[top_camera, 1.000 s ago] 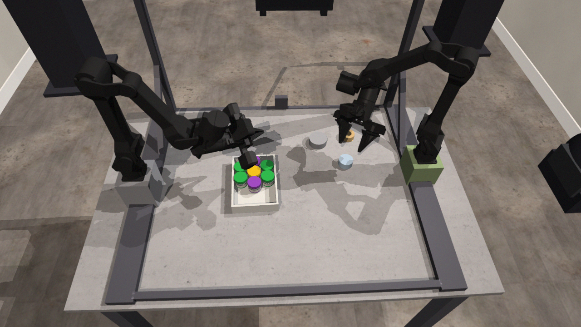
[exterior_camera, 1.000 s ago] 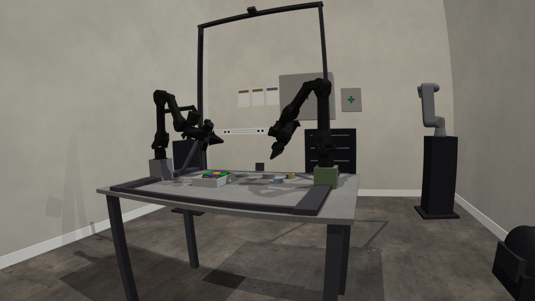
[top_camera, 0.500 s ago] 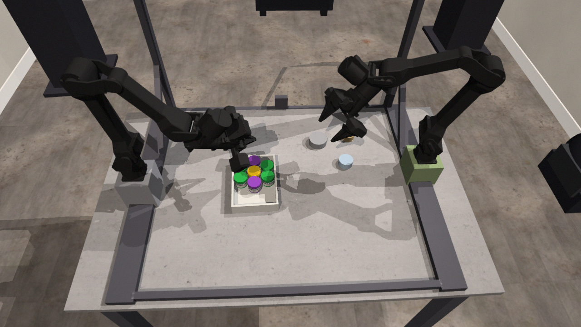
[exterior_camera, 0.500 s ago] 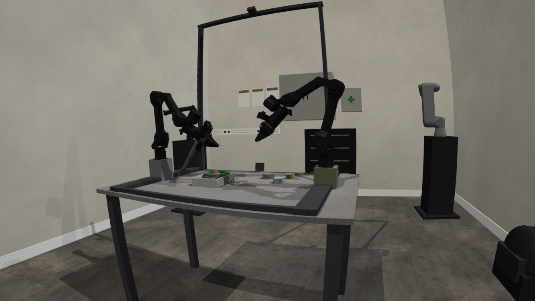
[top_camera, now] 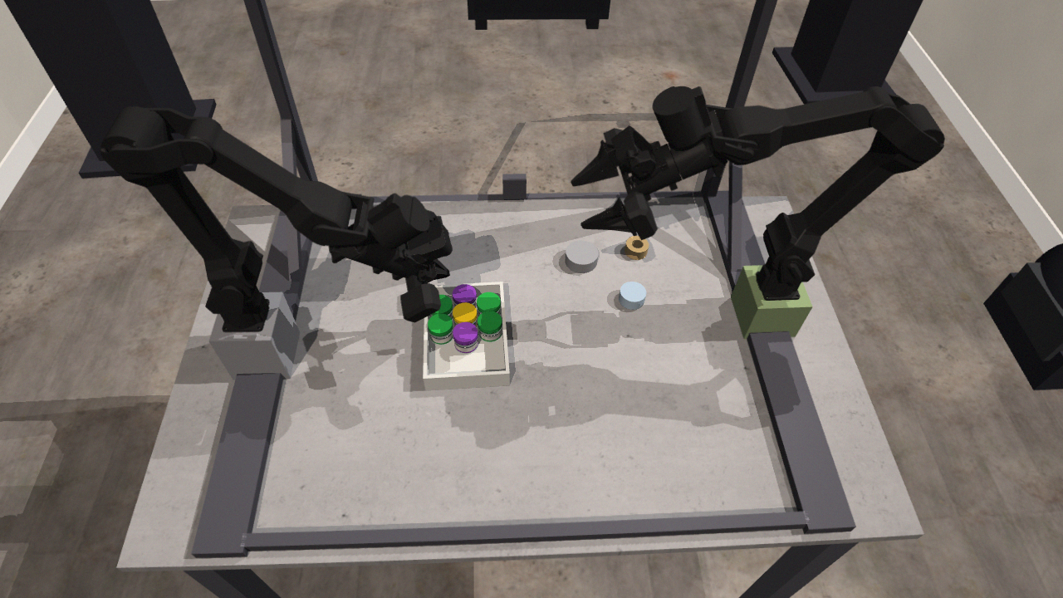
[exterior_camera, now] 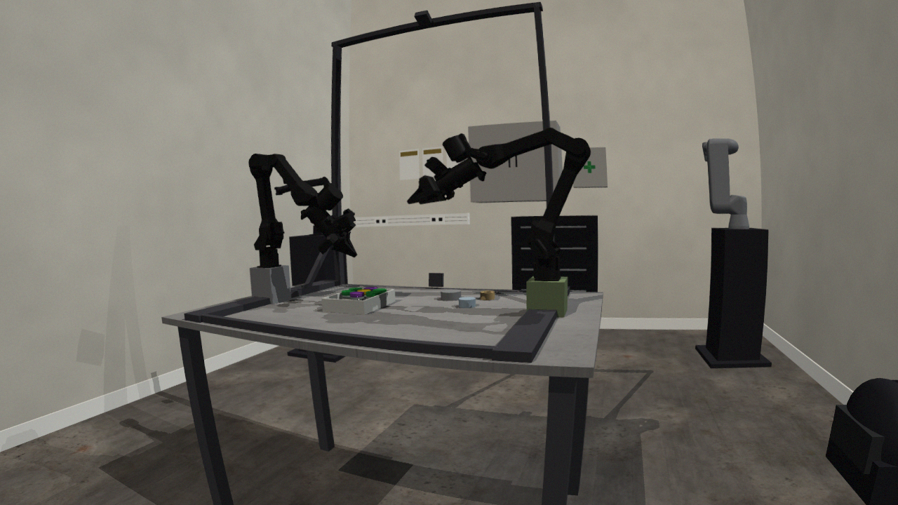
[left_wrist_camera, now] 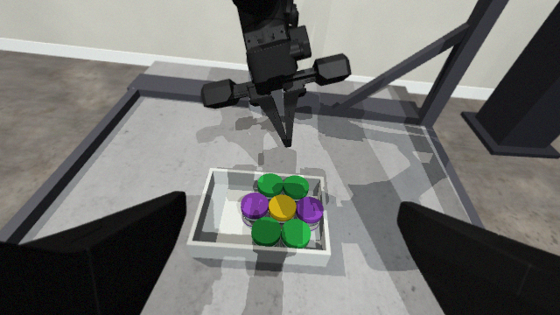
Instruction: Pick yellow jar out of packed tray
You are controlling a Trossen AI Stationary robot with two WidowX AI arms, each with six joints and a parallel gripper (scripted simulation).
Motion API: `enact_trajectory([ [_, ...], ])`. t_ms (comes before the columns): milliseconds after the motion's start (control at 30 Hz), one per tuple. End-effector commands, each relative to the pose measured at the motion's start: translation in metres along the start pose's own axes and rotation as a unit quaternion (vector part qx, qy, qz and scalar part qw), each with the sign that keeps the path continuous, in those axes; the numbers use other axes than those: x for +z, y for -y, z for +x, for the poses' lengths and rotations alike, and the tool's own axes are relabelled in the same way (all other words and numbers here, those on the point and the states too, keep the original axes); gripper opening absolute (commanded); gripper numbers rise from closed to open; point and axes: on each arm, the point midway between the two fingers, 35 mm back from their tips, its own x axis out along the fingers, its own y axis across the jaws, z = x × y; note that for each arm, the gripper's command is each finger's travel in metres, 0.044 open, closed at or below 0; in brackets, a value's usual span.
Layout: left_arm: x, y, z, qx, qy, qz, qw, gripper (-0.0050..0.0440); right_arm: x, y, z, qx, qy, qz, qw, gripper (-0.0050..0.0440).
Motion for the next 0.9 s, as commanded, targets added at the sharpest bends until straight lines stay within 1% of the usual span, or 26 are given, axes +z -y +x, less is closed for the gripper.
enact_trajectory([
  [0,0.021,0.0,-0.006,-0.015,0.032,0.009,0.999,0.044,0.001,0.001,-0.003,-0.032,-0.031,-0.02,0.999,-0.005],
  [33,0.018,0.0,-0.005,-0.015,0.028,0.01,0.999,0.044,-0.001,0.001,-0.003,-0.039,-0.041,-0.022,0.998,-0.005],
  [100,0.018,0.0,-0.005,-0.015,0.028,0.01,0.999,0.044,-0.001,0.001,-0.003,-0.039,-0.041,-0.022,0.998,-0.005],
  [133,0.017,0.0,-0.005,-0.015,0.027,0.01,0.999,0.044,-0.003,0.002,-0.003,-0.046,-0.052,-0.025,0.997,-0.005],
  [167,0.017,0.0,-0.005,-0.015,0.027,0.01,0.999,0.044,-0.007,0.003,-0.003,-0.053,-0.061,-0.027,0.996,-0.005],
  [200,0.017,0.0,-0.005,-0.015,0.027,0.01,0.999,0.044,-0.016,0.004,-0.002,-0.059,-0.075,-0.028,0.995,-0.005],
  [233,0.017,0.0,-0.005,-0.015,0.027,0.01,0.999,0.044,-0.013,0.004,-0.002,-0.065,-0.078,-0.031,0.994,-0.005],
  [300,0.017,0.0,-0.005,-0.015,0.027,0.01,0.999,0.044,-0.016,0.004,-0.002,-0.08,-0.099,-0.033,0.991,-0.005],
  [333,0.017,0.0,-0.005,-0.015,0.027,0.01,0.999,0.044,-0.019,0.005,-0.002,-0.085,-0.106,-0.036,0.99,-0.005],
  [367,0.017,0.0,-0.005,-0.015,0.027,0.01,0.999,0.044,-0.028,0.007,-0.001,-0.088,-0.116,-0.037,0.989,-0.005],
  [400,0.015,0.0,-0.004,-0.014,0.024,0.008,1.0,0.044,-0.03,0.007,-0.001,-0.091,-0.121,-0.037,0.988,-0.005],
  [433,0.015,0.0,-0.004,-0.014,0.024,0.008,1.0,0.044,-0.026,0.007,-0.001,-0.096,-0.121,-0.038,0.987,-0.005],
  [600,0.015,0.0,-0.004,-0.014,0.024,0.008,1.0,0.044,-0.03,0.007,0.0,-0.114,-0.147,-0.043,0.982,-0.005],
  [867,0.015,0.0,-0.004,-0.014,0.024,0.008,1.0,0.044,-0.029,0.007,-0.001,-0.119,-0.151,-0.047,0.98,-0.005],
])
